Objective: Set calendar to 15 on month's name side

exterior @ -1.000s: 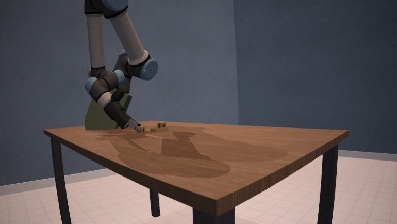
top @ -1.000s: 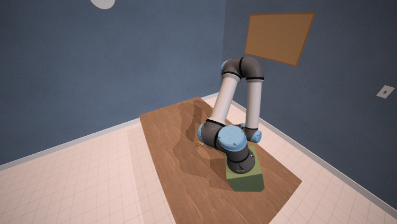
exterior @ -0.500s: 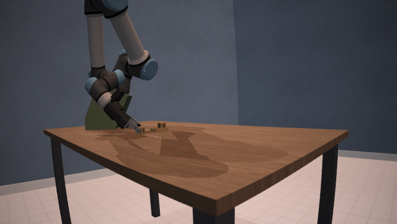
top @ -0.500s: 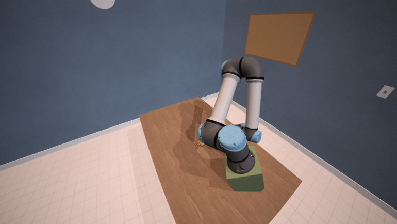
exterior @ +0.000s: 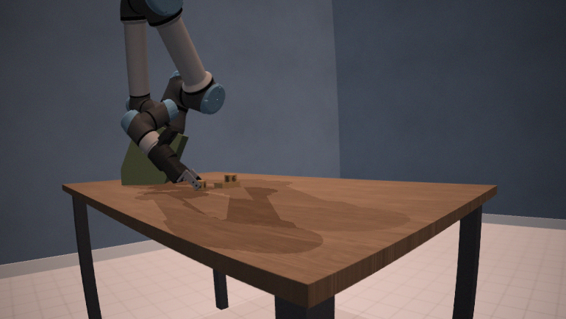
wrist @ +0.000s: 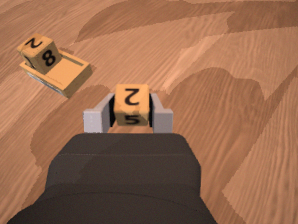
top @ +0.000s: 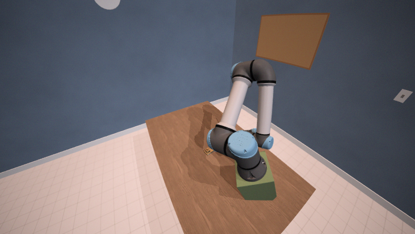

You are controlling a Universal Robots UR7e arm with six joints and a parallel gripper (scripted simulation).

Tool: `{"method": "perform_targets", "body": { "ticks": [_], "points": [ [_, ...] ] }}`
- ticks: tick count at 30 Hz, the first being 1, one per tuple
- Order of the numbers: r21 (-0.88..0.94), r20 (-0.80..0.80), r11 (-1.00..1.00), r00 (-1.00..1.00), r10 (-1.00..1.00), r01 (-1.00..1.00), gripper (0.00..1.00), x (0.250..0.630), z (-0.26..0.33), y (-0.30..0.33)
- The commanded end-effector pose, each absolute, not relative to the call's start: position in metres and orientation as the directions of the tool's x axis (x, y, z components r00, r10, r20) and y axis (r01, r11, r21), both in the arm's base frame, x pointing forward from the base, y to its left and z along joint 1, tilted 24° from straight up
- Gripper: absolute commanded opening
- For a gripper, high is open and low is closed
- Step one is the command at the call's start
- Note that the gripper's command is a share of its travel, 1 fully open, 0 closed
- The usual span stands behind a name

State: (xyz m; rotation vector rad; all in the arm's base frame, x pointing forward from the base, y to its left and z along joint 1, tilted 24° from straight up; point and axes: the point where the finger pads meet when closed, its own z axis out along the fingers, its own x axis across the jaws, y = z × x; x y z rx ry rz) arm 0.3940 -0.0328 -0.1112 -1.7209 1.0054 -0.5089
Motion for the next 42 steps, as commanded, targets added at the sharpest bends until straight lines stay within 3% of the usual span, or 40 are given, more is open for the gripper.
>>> {"method": "perform_targets", "body": {
  "ticks": [1,3,4,8,9,14,15,42],
  "points": [
    [-0.917,-0.128,-0.117,0.559,-0.819,-0.381,0.69,0.3941,-0.1110,-0.0331],
    [-0.917,-0.128,-0.117,0.559,-0.819,-0.381,0.69,0.3941,-0.1110,-0.0331],
    [-0.917,-0.128,-0.117,0.559,-0.819,-0.381,0.75,0.3941,-0.1110,-0.0331],
    [-0.917,-0.128,-0.117,0.559,-0.819,-0.381,0.75,0.3941,-0.1110,-0.0331],
    [-0.917,-0.128,-0.117,0.559,-0.819,-0.381,0.81,0.3941,-0.1110,-0.0331],
    [-0.917,-0.128,-0.117,0.559,-0.819,-0.381,0.87,0.3941,-0.1110,-0.0331],
    [-0.917,-0.128,-0.117,0.559,-0.819,-0.381,1.00,0.3941,-0.1110,-0.0331],
    [-0.917,-0.128,-0.117,0.559,-0.819,-0.381,1.00,0.3931,-0.1074,-0.0344]
  ]
}}
